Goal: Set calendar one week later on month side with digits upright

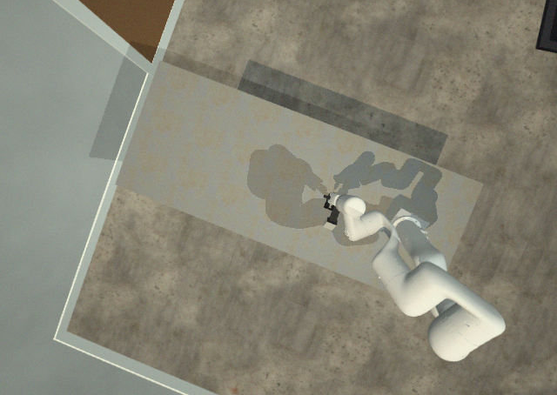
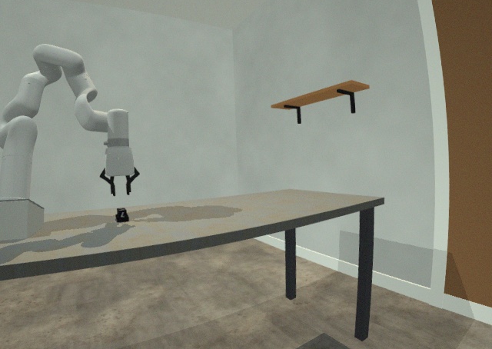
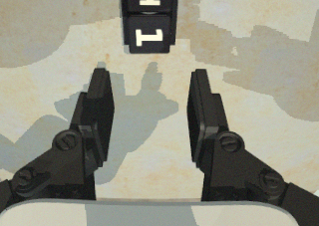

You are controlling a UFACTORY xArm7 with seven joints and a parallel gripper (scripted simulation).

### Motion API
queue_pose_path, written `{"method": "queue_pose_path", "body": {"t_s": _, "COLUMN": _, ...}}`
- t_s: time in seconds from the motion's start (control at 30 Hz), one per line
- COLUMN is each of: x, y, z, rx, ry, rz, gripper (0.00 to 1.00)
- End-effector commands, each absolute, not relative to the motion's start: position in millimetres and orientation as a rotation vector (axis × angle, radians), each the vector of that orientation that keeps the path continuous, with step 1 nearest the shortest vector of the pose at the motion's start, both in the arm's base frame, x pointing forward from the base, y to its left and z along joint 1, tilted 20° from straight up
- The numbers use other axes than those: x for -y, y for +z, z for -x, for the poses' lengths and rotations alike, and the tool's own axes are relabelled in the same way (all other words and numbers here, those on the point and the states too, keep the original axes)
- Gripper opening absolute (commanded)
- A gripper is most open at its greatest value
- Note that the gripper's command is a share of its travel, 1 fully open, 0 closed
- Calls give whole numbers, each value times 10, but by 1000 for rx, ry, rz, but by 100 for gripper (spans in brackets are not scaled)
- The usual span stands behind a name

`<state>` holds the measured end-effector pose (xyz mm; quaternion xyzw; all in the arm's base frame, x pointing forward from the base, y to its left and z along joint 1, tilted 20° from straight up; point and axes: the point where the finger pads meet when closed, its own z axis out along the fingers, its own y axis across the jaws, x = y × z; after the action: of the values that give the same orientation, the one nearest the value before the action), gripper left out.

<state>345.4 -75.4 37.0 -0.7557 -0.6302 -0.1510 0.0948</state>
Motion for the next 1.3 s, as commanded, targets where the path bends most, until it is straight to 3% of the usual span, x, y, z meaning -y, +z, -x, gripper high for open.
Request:
{"method": "queue_pose_path", "body": {"t_s": 0.0, "x": 792, "y": 522, "z": -3439, "rx": 1870, "ry": -424, "rz": 2247, "gripper": 47}}
{"method": "queue_pose_path", "body": {"t_s": 0.23, "x": 799, "y": 541, "z": -3437, "rx": 1870, "ry": -424, "rz": 2247, "gripper": 47}}
{"method": "queue_pose_path", "body": {"t_s": 0.27, "x": 799, "y": 541, "z": -3437, "rx": 1870, "ry": -424, "rz": 2247, "gripper": 100}}
{"method": "queue_pose_path", "body": {"t_s": 1.27, "x": 820, "y": 604, "z": -3430, "rx": 1870, "ry": -424, "rz": 2247, "gripper": 100}}
